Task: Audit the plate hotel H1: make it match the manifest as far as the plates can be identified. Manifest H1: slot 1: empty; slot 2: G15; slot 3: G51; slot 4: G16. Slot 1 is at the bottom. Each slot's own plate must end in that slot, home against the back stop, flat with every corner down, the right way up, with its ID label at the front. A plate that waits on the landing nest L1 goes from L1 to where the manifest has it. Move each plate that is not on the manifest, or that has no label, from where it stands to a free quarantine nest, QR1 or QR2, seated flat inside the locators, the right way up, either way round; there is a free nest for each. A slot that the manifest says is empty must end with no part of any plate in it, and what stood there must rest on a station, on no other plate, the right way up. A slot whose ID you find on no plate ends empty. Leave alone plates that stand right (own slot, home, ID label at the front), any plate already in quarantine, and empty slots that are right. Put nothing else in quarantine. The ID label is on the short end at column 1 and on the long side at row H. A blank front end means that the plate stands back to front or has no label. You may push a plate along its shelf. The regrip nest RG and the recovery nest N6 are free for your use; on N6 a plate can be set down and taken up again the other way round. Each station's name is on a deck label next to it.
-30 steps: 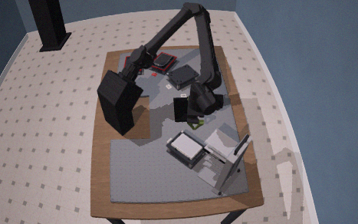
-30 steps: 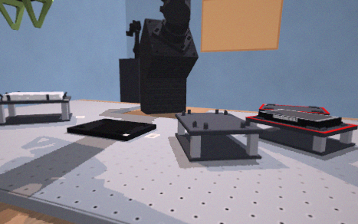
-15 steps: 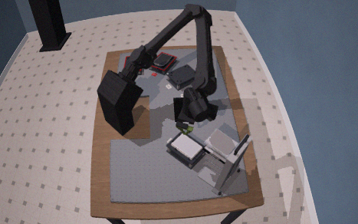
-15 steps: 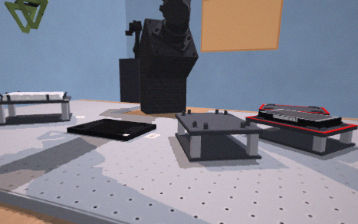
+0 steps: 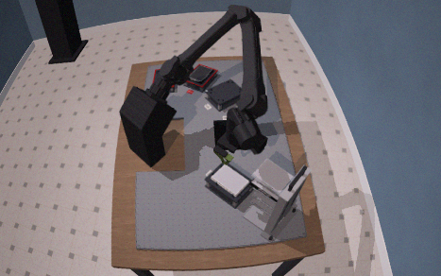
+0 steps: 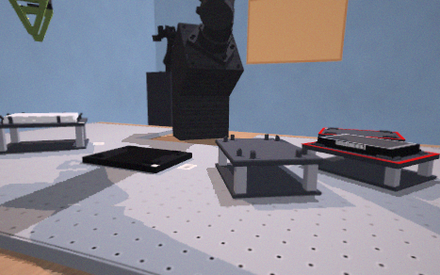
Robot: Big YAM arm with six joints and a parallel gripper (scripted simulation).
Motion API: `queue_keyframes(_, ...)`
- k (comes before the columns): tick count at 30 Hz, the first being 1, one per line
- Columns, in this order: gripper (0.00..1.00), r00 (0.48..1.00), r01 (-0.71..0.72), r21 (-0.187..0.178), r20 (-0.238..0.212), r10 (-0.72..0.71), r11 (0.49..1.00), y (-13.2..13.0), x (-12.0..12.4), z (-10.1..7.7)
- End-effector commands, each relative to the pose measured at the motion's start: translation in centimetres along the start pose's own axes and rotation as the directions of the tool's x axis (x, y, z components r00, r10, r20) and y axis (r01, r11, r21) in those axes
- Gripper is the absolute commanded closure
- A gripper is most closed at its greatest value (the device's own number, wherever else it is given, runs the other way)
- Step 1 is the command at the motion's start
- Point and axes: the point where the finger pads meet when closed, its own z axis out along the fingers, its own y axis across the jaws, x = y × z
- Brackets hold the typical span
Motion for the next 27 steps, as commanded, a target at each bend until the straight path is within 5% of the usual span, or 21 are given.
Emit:
queue_keyframes(1,0.0,0.996,-0.084,0.005,0.025,0.084,0.996,-0.2,-0.8,-1.0)
queue_keyframes(3,0.0,0.997,-0.081,-0.002,-0.001,0.081,0.997,-0.1,-0.1,1.1)
queue_keyframes(10,0.0,0.997,-0.07,0.003,0.009,0.07,0.998,0.2,-0.5,2.3)
queue_keyframes(24,0.0,0.997,-0.082,-0.003,-0.003,0.082,0.997,0.0,0.0,7.5)
queue_keyframes(26,0.0,0.997,-0.082,-0.003,-0.003,0.082,0.997,0.0,0.0,7.5)
queue_keyframes(27,0.0,0.997,-0.066,0.006,0.044,0.066,0.998,0.0,-1.4,6.0)
